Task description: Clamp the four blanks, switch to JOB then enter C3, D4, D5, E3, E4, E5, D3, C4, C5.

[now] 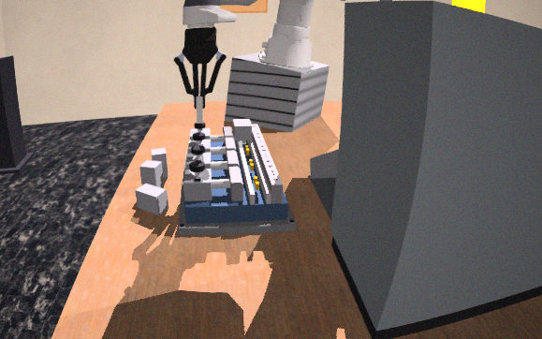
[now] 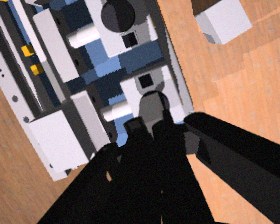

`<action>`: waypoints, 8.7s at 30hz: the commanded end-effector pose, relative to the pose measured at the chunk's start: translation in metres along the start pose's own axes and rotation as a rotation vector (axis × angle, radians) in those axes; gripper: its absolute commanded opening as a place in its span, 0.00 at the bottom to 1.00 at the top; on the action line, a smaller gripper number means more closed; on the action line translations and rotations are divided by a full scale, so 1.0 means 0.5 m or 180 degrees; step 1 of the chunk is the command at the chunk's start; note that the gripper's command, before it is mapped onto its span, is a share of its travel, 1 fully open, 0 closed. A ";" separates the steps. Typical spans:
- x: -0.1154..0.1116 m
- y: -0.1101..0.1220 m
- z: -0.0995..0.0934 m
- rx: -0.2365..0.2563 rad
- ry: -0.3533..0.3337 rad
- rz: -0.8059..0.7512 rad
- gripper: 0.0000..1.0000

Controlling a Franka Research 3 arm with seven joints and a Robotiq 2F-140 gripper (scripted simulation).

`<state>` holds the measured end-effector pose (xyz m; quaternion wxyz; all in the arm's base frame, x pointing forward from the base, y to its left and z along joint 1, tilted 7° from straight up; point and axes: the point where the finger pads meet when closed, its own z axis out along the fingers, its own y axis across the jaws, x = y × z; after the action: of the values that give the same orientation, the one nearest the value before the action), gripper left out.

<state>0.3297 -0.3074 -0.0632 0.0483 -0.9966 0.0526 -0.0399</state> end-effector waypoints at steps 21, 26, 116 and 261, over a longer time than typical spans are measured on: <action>0.001 0.003 0.000 -0.0001 0.0004 0.0013 0.00; 0.001 0.003 0.000 -0.0001 0.0004 0.0013 0.00; -0.001 0.001 0.017 -0.0001 0.0004 0.0013 0.00; 0.094 0.202 -0.220 -0.0001 0.0004 -0.0644 0.40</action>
<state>0.3579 -0.4225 0.0398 0.0433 -0.9970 -0.0449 -0.0464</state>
